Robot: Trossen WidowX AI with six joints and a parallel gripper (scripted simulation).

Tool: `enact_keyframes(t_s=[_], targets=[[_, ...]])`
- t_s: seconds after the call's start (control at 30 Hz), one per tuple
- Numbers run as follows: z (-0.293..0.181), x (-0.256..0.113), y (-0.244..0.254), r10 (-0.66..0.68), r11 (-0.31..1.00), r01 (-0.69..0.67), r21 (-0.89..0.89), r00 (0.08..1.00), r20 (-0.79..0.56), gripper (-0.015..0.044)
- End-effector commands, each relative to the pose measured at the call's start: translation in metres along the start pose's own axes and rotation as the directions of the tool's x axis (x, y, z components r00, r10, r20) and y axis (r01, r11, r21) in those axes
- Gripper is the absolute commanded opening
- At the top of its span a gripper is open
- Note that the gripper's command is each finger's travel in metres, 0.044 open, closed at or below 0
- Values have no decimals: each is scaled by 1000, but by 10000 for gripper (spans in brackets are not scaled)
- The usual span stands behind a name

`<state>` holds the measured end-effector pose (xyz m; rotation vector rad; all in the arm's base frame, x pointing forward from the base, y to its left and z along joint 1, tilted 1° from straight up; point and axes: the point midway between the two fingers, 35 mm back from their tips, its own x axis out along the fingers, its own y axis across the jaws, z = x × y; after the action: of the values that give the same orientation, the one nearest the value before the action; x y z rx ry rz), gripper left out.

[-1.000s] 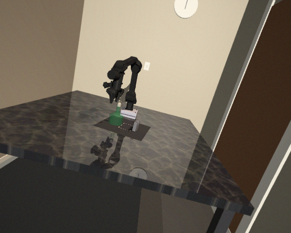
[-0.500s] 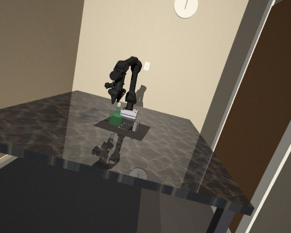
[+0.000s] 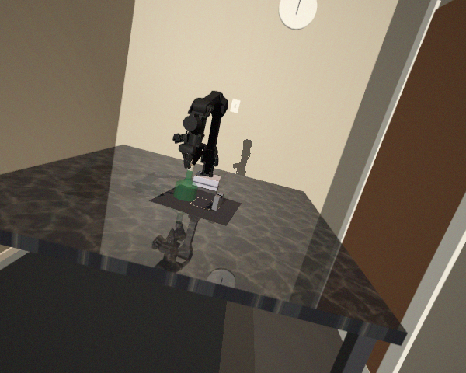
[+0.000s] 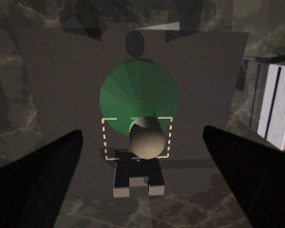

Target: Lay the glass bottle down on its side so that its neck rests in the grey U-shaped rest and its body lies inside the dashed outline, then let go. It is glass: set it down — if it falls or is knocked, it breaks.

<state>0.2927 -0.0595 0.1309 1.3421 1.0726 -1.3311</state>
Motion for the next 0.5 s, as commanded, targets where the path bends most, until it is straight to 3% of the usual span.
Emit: enact_keyframes(t_s=[0.0,0.07,0.47], targets=[[-5,1,-2,-5,1000,5,5,1000,3,440],[-6,1,-2,-5,1000,5,5,1000,3,440],[-6,1,-2,-5,1000,5,5,1000,3,125]])
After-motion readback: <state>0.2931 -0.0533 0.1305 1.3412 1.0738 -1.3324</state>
